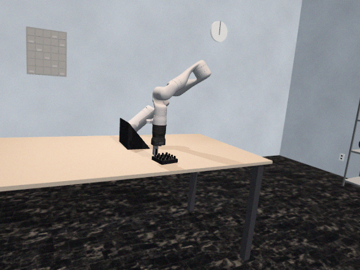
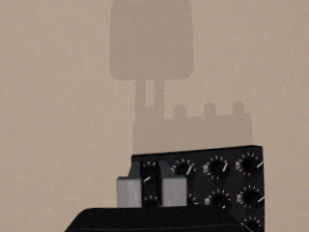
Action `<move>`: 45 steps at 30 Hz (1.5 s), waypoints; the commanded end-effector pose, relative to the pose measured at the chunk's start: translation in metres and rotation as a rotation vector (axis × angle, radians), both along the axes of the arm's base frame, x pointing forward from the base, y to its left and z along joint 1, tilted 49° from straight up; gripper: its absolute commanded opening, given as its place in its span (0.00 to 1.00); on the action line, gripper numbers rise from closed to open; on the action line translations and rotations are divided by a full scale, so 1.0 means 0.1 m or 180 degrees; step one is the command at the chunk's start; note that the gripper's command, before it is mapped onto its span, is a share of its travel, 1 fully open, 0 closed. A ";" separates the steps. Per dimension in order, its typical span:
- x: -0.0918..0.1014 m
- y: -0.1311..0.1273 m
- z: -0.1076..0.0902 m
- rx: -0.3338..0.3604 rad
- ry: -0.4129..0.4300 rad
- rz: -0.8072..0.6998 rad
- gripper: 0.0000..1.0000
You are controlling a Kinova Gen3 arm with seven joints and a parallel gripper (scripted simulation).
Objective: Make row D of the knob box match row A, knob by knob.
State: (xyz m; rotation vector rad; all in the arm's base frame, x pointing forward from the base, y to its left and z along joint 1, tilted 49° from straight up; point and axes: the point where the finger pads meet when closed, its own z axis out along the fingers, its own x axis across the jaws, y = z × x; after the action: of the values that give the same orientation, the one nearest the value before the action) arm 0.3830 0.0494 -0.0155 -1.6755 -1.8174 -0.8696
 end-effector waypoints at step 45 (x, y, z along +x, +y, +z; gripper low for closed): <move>0.00 0.00 -0.02 -0.0032 -0.0309 0.0256 0.30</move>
State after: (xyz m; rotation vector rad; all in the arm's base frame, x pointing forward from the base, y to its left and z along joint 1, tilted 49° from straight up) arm 0.3830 0.0496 -0.0159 -1.5937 -1.9161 -0.9137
